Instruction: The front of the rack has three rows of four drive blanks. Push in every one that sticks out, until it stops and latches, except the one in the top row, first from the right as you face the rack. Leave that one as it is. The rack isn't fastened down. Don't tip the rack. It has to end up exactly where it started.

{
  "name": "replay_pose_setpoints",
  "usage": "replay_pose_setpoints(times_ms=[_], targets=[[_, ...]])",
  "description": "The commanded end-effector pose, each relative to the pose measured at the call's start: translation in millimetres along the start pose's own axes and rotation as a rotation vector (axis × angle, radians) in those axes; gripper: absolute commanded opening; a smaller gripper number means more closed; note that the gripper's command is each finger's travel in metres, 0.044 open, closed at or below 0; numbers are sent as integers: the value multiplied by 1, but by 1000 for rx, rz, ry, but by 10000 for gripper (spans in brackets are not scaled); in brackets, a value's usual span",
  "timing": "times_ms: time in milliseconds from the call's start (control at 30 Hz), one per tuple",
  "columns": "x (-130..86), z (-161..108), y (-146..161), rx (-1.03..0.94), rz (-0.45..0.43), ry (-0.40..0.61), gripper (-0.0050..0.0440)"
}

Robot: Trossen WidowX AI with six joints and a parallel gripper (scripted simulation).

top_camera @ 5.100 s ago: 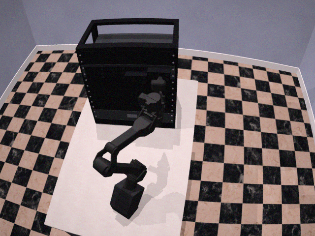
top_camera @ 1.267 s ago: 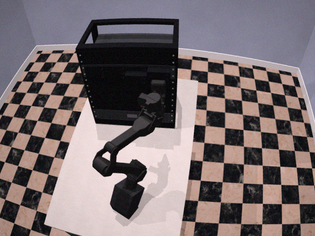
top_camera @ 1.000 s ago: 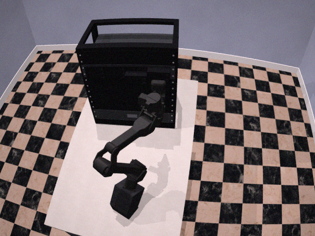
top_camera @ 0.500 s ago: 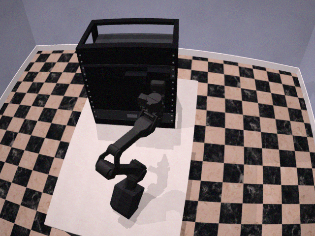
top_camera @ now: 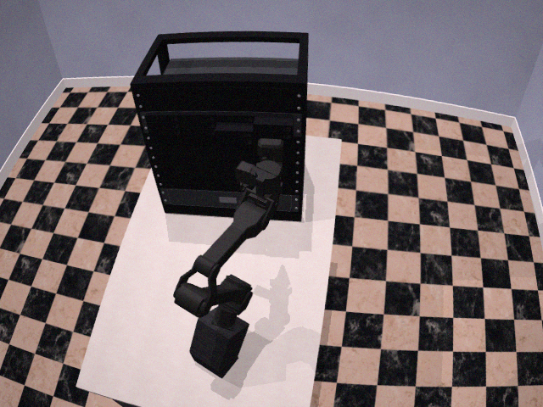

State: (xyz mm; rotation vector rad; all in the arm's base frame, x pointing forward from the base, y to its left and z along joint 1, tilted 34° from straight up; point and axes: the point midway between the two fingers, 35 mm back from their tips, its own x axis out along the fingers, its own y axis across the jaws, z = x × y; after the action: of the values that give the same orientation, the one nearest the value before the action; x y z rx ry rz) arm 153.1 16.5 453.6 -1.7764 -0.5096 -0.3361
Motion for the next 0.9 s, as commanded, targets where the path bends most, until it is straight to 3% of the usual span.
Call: replay_pose_setpoints(times_ms=[0, 867], targets=[[-2, 2, -9, -10, -20, 6, 0], [-2, 12, -6, -11, -20, 5, 0]])
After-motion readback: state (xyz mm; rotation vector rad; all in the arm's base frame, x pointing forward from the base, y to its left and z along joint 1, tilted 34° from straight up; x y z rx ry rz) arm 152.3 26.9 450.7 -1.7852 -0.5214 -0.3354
